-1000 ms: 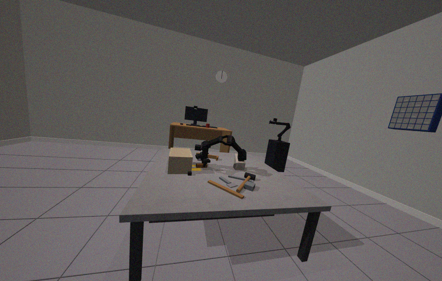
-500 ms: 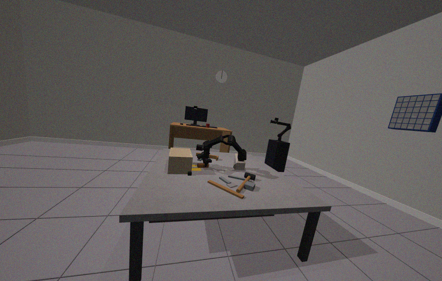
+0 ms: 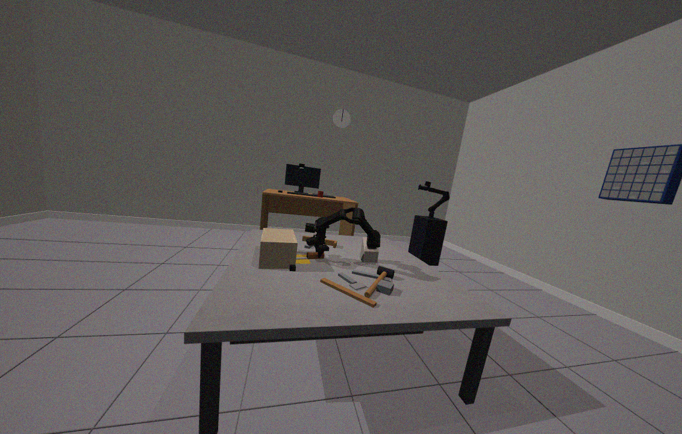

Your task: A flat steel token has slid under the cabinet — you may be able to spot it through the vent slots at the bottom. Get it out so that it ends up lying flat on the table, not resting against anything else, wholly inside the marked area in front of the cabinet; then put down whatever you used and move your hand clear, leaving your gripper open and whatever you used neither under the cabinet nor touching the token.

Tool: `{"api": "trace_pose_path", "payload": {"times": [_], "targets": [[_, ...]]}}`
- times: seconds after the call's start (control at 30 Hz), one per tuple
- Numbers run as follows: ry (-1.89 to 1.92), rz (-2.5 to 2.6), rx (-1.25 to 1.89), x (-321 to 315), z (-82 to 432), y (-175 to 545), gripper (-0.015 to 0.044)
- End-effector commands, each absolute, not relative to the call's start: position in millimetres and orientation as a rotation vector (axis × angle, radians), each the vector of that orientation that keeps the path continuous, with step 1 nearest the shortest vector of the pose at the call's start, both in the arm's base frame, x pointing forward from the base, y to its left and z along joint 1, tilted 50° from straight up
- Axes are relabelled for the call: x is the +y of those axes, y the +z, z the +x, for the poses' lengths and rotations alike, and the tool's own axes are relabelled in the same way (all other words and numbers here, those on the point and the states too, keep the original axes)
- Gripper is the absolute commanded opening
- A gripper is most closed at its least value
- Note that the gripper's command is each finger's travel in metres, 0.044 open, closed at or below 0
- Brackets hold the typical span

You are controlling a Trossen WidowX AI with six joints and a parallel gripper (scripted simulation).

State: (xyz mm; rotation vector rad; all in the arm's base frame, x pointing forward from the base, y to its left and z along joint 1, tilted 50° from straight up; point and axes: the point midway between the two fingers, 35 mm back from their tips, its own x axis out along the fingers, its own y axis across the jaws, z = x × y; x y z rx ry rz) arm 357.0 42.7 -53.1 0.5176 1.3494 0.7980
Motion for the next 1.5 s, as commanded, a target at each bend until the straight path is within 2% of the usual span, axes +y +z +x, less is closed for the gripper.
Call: {"api": "trace_pose_path", "payload": {"times": [0.0, 1.47], "targets": [[0.801, 0.516, 1.355, 42.6, 348.2, -54.8, 0.0], [0.8, 0.516, 1.357, 34.4, 298.2, -66.1, 0.0]]}}
